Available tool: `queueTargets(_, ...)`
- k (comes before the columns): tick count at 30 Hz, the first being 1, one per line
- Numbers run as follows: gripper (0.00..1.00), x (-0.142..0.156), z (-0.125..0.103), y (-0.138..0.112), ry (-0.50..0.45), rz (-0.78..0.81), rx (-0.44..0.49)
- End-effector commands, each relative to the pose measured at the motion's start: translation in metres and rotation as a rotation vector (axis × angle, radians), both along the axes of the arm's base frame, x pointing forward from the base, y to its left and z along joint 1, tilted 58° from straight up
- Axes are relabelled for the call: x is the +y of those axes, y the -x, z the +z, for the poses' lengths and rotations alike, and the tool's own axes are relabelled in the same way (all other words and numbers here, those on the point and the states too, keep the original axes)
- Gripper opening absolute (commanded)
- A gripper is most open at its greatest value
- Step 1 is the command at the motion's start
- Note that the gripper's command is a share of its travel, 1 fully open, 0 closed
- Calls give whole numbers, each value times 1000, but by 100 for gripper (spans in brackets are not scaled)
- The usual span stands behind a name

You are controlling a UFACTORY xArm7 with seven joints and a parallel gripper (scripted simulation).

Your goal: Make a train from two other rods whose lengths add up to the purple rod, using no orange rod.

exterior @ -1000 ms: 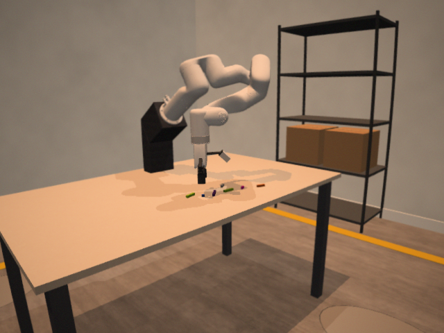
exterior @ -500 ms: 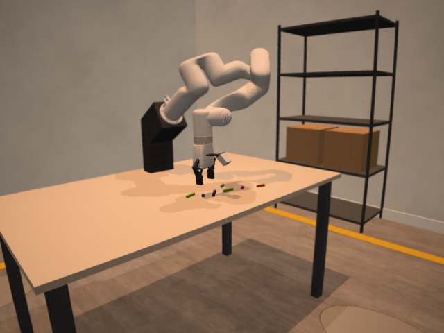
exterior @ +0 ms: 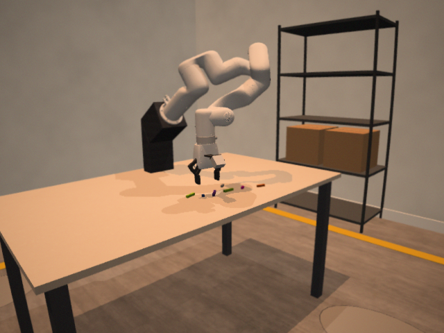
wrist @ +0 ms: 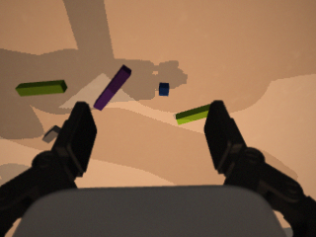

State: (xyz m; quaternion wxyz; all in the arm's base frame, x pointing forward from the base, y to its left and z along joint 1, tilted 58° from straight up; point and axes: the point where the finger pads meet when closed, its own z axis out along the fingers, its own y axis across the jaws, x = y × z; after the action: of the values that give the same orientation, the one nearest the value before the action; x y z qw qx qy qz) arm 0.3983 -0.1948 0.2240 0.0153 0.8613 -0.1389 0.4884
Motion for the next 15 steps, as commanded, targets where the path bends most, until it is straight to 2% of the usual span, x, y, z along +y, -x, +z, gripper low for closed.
queueTargets(1,100,-2,6,-1,-138,-96,-14)
queueTargets(4,100,-3,7,-2,-166,-114,-20)
queueTargets(6,100,-5,10,-3,-263,-179,-40)
queueTargets(15,100,-10,19,-5,-477,-322,-84)
